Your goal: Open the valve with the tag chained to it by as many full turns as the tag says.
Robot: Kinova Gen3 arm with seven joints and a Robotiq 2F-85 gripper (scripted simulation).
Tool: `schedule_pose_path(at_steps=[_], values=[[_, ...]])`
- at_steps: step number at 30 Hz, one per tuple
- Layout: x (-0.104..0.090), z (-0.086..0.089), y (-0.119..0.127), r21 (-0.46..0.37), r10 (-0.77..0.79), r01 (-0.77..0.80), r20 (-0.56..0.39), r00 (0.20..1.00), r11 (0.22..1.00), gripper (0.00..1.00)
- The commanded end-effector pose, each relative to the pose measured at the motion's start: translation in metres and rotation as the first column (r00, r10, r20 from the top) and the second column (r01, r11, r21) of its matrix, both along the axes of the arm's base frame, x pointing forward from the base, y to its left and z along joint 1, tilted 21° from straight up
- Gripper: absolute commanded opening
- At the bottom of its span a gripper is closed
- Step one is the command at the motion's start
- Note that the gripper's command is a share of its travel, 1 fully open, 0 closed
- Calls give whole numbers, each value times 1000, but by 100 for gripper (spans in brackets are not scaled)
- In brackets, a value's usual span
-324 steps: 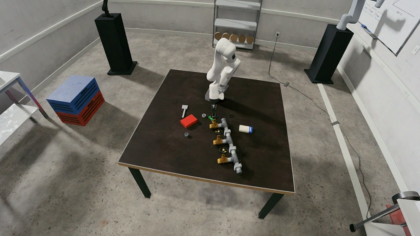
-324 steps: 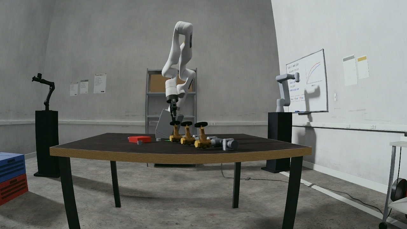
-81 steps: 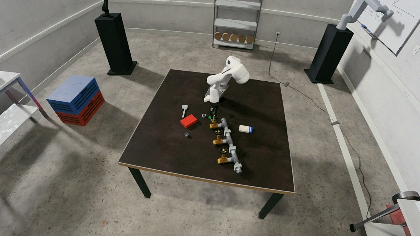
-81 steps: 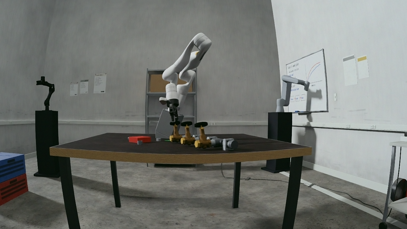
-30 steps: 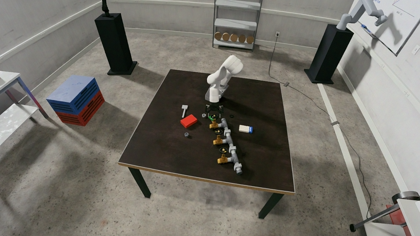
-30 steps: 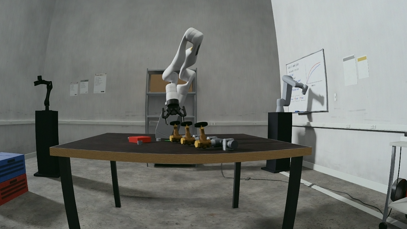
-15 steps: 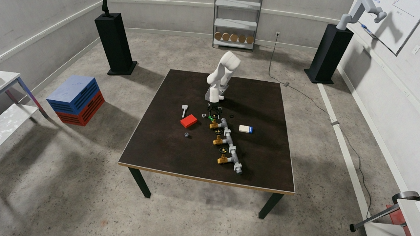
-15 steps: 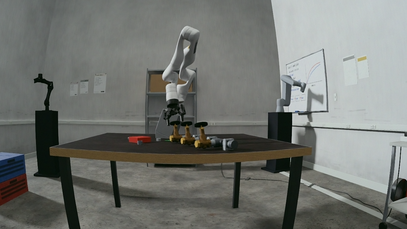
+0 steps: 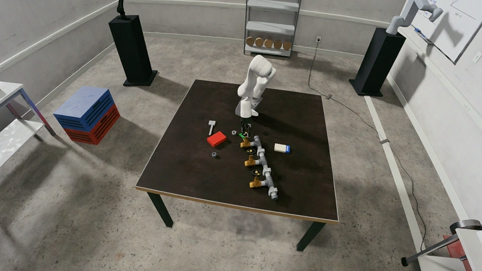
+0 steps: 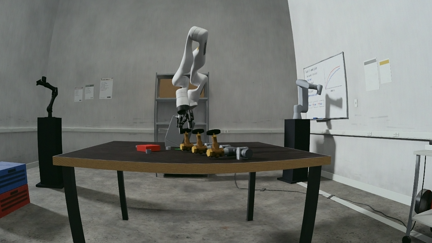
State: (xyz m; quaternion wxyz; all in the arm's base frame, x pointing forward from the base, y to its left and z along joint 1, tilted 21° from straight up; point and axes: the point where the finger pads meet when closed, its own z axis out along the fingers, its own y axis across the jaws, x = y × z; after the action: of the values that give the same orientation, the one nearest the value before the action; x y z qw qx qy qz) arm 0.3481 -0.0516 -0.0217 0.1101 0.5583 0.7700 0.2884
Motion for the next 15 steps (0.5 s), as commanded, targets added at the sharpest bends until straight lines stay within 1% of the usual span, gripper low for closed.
schedule_pose_path(at_steps=[1,7,9,15], values=[[0,0,0,54,-83,85,-43,996,995,100],[0,0,0,117,-196,207,-101,975,971,100],[0,0,0,117,-196,207,-101,975,971,100],[0,0,0,159,-275,298,-148,950,941,100]])
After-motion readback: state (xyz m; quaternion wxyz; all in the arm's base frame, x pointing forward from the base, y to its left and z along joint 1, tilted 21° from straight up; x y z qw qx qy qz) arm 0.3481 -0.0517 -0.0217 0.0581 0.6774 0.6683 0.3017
